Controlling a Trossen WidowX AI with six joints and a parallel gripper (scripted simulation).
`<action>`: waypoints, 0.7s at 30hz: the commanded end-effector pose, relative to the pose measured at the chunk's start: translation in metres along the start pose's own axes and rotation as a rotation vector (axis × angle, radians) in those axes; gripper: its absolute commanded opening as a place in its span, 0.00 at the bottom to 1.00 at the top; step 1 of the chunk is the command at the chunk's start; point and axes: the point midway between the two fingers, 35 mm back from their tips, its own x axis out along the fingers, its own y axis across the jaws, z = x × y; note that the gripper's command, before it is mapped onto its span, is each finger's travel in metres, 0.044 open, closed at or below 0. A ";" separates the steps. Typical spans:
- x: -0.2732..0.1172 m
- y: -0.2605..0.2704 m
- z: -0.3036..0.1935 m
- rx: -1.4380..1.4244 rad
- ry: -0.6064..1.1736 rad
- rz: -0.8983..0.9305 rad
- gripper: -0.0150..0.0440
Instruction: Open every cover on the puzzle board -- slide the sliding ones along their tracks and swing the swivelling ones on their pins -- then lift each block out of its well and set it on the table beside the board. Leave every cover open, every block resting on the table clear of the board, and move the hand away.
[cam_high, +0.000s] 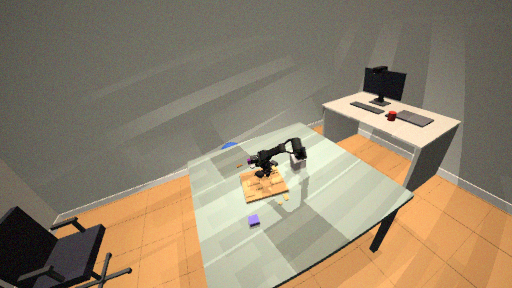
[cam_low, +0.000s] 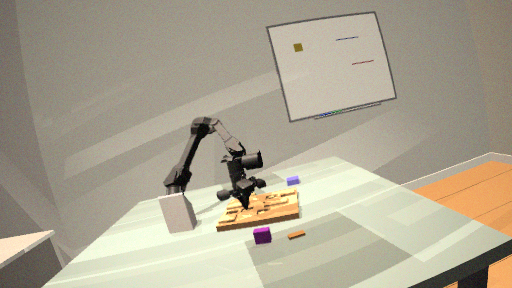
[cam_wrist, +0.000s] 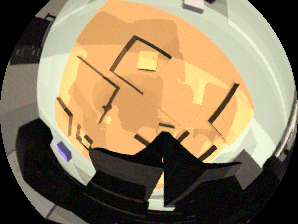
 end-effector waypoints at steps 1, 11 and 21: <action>0.001 0.000 0.000 0.006 0.003 0.001 0.25; 0.001 0.000 -0.001 0.006 0.003 0.001 0.25; 0.005 0.006 -0.002 0.006 0.004 0.002 0.25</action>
